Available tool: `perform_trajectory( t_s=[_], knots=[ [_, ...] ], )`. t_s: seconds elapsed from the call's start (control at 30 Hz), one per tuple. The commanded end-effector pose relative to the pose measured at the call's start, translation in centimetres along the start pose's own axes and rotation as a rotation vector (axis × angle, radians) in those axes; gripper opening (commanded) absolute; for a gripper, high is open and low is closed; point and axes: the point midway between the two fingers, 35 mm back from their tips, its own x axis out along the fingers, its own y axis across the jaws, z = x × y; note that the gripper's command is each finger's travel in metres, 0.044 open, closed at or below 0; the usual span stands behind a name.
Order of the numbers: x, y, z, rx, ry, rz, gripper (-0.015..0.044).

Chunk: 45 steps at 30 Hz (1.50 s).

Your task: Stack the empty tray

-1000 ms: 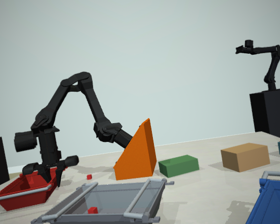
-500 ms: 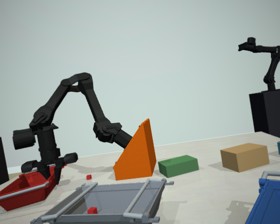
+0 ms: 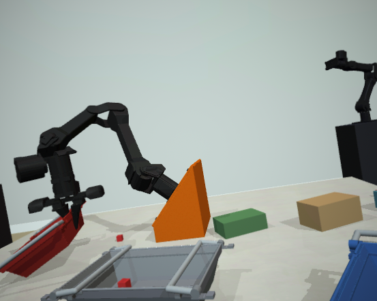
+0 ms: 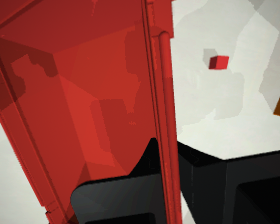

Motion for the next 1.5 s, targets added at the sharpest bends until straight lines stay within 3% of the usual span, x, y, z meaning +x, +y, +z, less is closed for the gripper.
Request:
perform_trajectory(
  t_s=[0.0,0.23,0.83,1.47],
  knots=[
    [-1.5,0.7,0.3,0.022,0.011,0.037,0.0],
    [-2.1,1.0,0.2,0.022,0.011,0.034,0.0],
    [-8.1,3.7,0.0,0.021,0.011,0.033,0.0],
    [-8.2,3.7,0.0,0.021,0.011,0.033,0.0]
  ],
)
